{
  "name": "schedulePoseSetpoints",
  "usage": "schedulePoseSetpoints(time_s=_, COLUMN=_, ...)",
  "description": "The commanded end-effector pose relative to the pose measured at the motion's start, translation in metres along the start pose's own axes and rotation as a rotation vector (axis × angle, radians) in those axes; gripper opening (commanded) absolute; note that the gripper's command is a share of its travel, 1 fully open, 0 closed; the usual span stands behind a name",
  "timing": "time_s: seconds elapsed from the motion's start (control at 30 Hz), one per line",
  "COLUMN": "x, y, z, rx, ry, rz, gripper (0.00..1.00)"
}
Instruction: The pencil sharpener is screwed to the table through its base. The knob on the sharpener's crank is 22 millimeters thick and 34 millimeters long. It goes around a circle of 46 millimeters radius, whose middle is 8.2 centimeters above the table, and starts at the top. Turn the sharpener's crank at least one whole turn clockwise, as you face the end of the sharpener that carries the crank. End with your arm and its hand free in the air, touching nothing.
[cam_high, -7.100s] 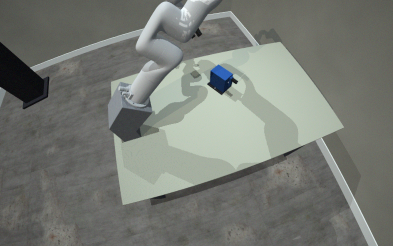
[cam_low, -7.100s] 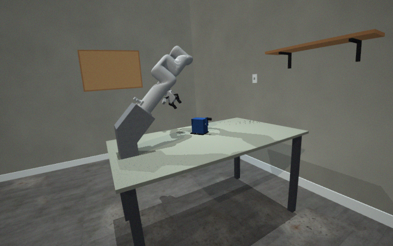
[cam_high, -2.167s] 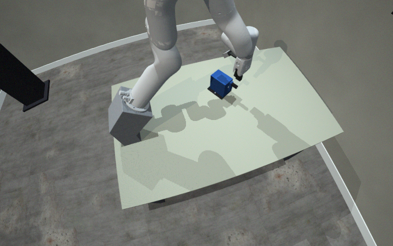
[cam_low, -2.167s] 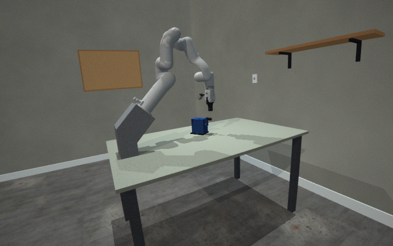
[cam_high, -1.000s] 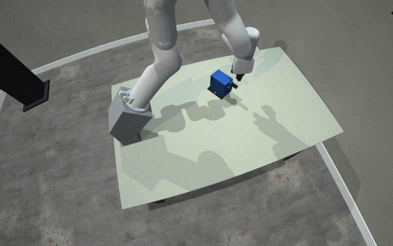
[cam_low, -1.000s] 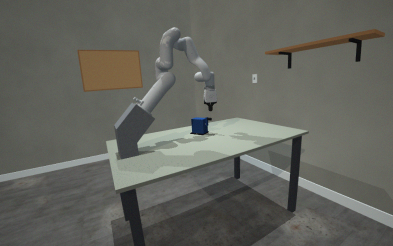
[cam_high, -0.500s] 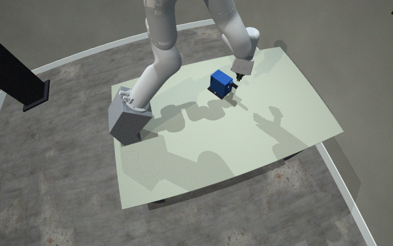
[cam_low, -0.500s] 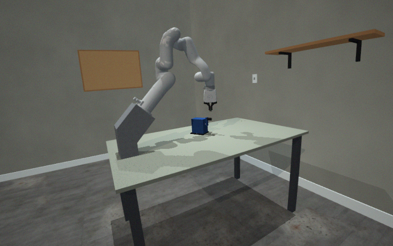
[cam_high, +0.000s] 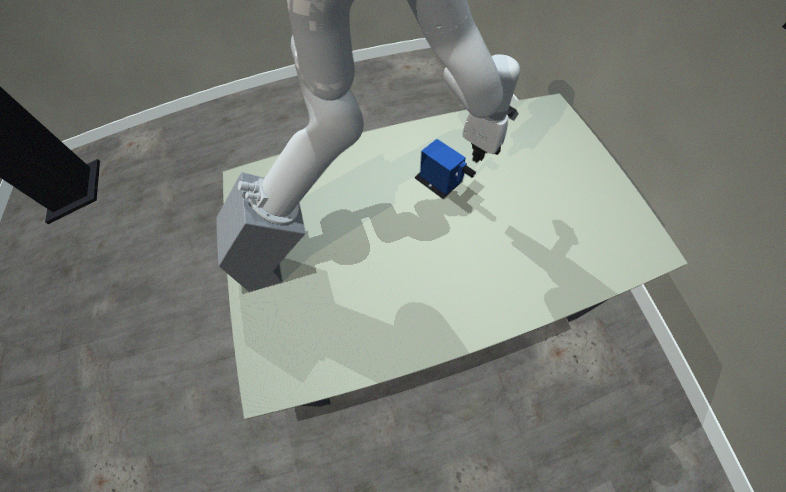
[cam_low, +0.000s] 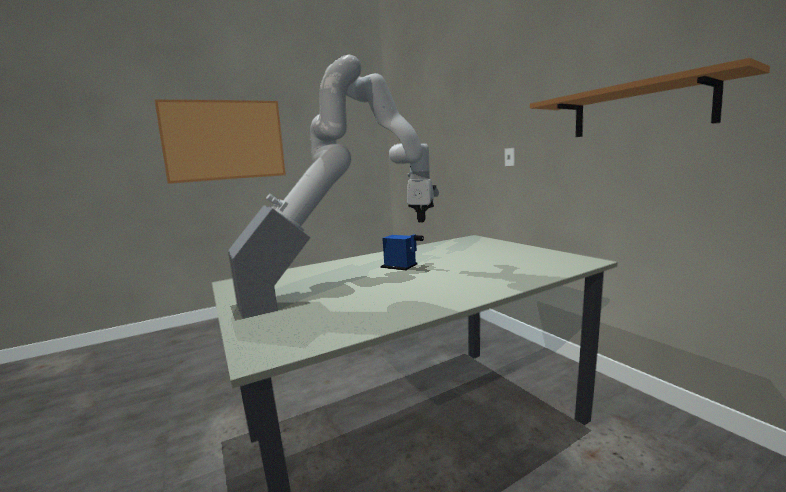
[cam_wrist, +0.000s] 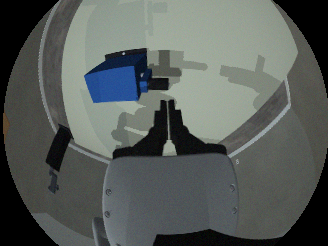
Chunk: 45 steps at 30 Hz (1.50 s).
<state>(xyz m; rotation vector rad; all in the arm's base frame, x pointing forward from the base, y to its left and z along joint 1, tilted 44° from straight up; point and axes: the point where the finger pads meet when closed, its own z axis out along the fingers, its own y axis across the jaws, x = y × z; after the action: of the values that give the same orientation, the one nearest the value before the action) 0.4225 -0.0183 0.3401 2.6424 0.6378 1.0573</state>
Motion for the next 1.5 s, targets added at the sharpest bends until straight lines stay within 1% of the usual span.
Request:
schedulePoseSetpoints(time_s=0.0, x=0.0012, y=0.0008, z=-0.001, rx=-0.023, ry=-0.009, rz=0.166, gripper=0.0)
schedulePoseSetpoints(time_s=0.17, x=0.0011, y=0.001, z=-0.001, rx=-0.024, ry=-0.007, rz=0.307, gripper=0.0)
schedulePoseSetpoints(time_s=0.23, x=0.0011, y=0.001, z=-0.001, rx=-0.024, ry=-0.007, rz=0.307, gripper=0.0)
schedulePoseSetpoints(time_s=0.27, x=0.001, y=0.0011, z=-0.0011, rx=-0.024, ry=-0.006, rz=0.39, gripper=0.0)
schedulePoseSetpoints(time_s=0.73, x=0.0007, y=0.0016, z=-0.0011, rx=-0.025, ry=-0.002, rz=0.773, gripper=0.0)
schedulePoseSetpoints(time_s=0.8, x=0.0007, y=0.0016, z=-0.0011, rx=-0.025, ry=-0.002, rz=0.773, gripper=0.0)
schedulePoseSetpoints(time_s=0.83, x=0.0007, y=0.0017, z=-0.0011, rx=-0.025, ry=-0.001, rz=0.847, gripper=0.0)
schedulePoseSetpoints(time_s=0.87, x=0.0007, y=0.0017, z=-0.0011, rx=-0.025, ry=0.0, rz=0.879, gripper=0.0)
schedulePoseSetpoints(time_s=1.3, x=0.0004, y=0.0022, z=-0.0011, rx=-0.025, ry=0.004, rz=1.237, gripper=0.0)
schedulePoseSetpoints(time_s=1.37, x=0.0004, y=0.0022, z=-0.0011, rx=-0.025, ry=0.004, rz=1.237, gripper=0.0)
schedulePoseSetpoints(time_s=1.47, x=0.0003, y=0.0024, z=-0.0011, rx=-0.025, ry=0.005, rz=1.364, gripper=0.0)
